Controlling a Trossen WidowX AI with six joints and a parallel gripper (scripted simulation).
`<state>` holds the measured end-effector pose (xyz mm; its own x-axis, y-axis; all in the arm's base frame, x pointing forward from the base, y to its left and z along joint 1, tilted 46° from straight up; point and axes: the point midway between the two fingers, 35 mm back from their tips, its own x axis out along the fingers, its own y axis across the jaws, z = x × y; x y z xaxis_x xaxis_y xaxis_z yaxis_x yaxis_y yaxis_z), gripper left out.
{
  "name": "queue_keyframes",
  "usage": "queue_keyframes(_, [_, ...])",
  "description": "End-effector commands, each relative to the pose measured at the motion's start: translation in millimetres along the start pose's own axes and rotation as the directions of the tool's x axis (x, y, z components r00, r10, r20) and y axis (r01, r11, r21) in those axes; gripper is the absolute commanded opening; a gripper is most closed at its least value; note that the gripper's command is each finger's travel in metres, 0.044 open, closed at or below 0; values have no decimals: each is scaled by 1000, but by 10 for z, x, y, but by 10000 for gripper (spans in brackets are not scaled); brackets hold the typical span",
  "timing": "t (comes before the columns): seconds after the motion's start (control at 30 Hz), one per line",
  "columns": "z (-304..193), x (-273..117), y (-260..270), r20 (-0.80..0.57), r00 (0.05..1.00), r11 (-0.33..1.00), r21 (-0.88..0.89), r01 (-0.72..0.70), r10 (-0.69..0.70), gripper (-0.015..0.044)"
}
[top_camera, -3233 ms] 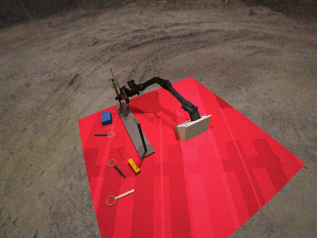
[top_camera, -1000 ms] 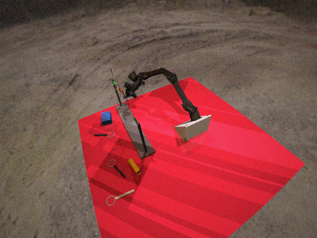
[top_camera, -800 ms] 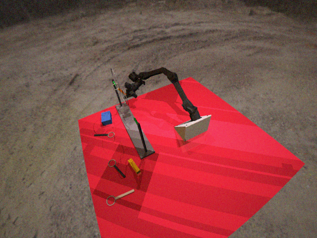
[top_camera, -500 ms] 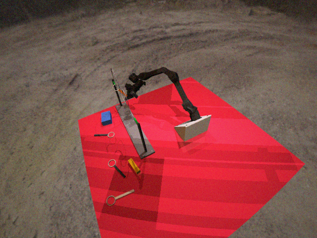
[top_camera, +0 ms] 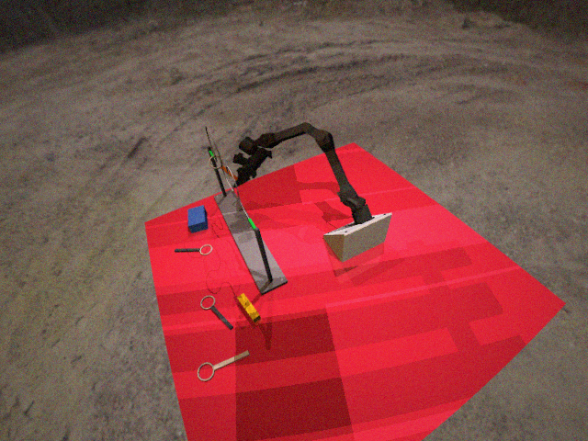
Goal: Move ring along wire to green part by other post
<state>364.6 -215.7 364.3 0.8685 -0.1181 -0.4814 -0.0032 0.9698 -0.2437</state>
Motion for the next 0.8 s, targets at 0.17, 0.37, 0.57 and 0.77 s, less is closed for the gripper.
queue_keyframes(0.17, [28, -31, 357, 16, 993, 973, 199, -117, 116, -150])
queue_keyframes(0.37, [84, -60, 568, 37, 982, 927, 324, -188, 186, -150])
queue_keyframes(0.57, [168, -106, 766, 68, 966, 860, 442, -255, 251, -150])
queue_keyframes(0.77, [278, -166, 948, 106, 945, 773, 549, -316, 311, -150])
